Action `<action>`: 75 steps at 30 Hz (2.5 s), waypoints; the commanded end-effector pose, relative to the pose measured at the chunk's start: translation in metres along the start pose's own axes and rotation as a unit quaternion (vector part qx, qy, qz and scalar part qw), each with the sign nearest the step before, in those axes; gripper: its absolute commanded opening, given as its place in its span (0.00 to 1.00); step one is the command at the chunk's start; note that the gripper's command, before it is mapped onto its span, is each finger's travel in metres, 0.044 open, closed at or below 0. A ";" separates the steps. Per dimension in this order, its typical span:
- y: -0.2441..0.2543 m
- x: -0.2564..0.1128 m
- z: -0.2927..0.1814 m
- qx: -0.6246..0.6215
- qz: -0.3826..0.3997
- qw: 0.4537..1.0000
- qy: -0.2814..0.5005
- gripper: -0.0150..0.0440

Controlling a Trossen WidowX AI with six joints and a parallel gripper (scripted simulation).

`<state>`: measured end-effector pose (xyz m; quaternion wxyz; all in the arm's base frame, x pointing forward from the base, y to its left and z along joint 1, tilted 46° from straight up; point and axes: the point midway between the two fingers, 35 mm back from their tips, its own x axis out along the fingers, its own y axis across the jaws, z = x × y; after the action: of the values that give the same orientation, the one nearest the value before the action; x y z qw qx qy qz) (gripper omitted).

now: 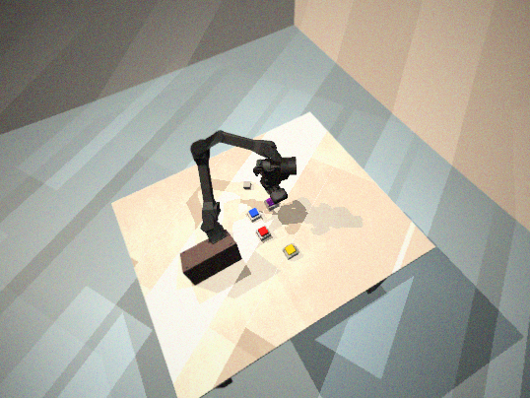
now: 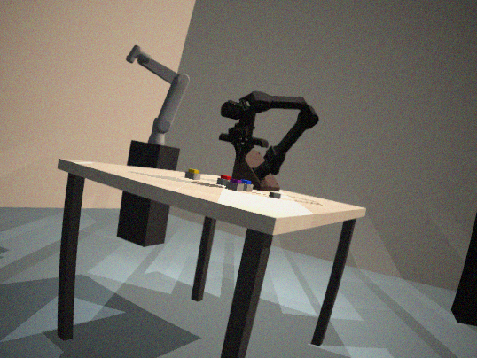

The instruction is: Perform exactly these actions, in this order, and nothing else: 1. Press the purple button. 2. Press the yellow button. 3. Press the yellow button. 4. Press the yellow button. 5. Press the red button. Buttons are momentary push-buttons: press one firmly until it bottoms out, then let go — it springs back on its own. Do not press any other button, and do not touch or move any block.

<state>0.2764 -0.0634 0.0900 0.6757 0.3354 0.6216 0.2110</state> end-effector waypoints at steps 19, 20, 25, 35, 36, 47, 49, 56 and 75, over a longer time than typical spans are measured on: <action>-0.236 -0.028 -0.045 -0.003 -0.010 1.000 -0.003 0.29; -0.236 -0.028 -0.045 -0.003 -0.010 1.000 -0.003 0.29; -0.236 -0.028 -0.045 -0.003 -0.010 1.000 -0.003 0.29; -0.237 0.034 -0.045 -0.004 -0.009 1.000 -0.003 0.29; -0.237 0.034 -0.045 -0.004 -0.009 1.000 -0.003 0.29; -0.237 0.051 -0.044 -0.004 -0.009 1.000 -0.003 0.29; -0.237 0.054 -0.044 -0.004 -0.009 1.000 -0.003 0.29; -0.237 0.065 -0.044 -0.004 -0.008 1.000 -0.004 0.29; -0.237 0.069 -0.044 -0.004 -0.008 1.000 -0.004 0.29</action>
<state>0.2117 -0.1711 -0.1274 0.6829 0.3238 0.6212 0.2071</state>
